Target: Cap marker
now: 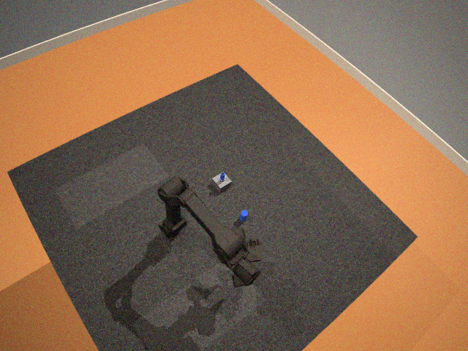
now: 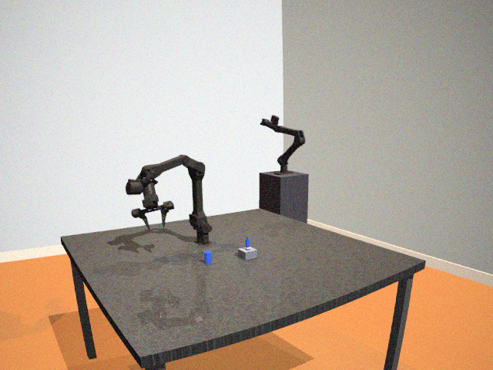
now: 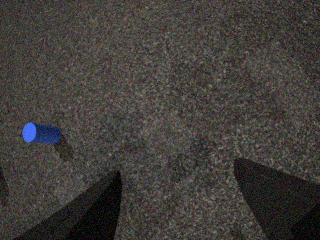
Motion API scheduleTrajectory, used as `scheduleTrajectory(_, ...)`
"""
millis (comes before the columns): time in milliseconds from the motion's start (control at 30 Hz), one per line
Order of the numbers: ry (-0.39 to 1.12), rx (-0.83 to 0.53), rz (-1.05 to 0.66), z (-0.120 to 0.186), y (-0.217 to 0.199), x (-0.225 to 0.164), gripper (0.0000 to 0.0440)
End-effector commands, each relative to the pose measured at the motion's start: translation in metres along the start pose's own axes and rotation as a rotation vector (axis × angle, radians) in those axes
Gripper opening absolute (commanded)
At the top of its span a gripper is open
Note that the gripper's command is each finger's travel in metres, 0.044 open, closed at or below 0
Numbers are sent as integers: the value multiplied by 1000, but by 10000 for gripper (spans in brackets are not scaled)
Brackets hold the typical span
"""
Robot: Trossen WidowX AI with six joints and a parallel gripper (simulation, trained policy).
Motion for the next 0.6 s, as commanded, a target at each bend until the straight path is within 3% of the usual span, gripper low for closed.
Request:
scheduleTrajectory(0,32,7,12,-8,-1,6,307)
scheduleTrajectory(567,148,22,57,-38,1,27,307)
Point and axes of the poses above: the point midway between the two fingers, 35 mm back from their tips, its own z axis back along the fingers, its own y axis across the jaws, x = y × z, the point moved 9 cm from there along z, back along the fingers, and after that the axes turned 3 degrees about z, right-handed, at the moved point
